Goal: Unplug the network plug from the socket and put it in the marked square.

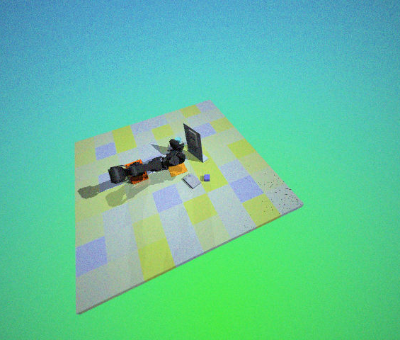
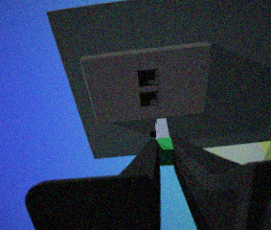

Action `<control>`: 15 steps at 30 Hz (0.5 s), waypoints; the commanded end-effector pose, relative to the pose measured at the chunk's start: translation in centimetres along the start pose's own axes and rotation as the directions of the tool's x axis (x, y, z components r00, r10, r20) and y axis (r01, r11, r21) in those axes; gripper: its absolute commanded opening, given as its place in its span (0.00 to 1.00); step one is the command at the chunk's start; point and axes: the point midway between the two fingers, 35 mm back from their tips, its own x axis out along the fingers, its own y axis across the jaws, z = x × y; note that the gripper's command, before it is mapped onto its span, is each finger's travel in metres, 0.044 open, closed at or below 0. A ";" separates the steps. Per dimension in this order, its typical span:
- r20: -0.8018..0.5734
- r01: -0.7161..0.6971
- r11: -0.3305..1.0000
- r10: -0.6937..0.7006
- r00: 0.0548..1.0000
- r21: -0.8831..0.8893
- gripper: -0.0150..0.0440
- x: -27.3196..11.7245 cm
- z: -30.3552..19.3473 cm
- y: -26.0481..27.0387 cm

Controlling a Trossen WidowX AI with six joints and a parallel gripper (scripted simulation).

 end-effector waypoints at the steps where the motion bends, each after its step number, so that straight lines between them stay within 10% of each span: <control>1: 0.004 -0.001 1.000 0.001 1.000 0.000 0.25 -0.2 0.0 1.0; 15: 0.002 -0.004 1.000 0.004 1.000 -0.001 0.25 -1.4 -0.7 4.8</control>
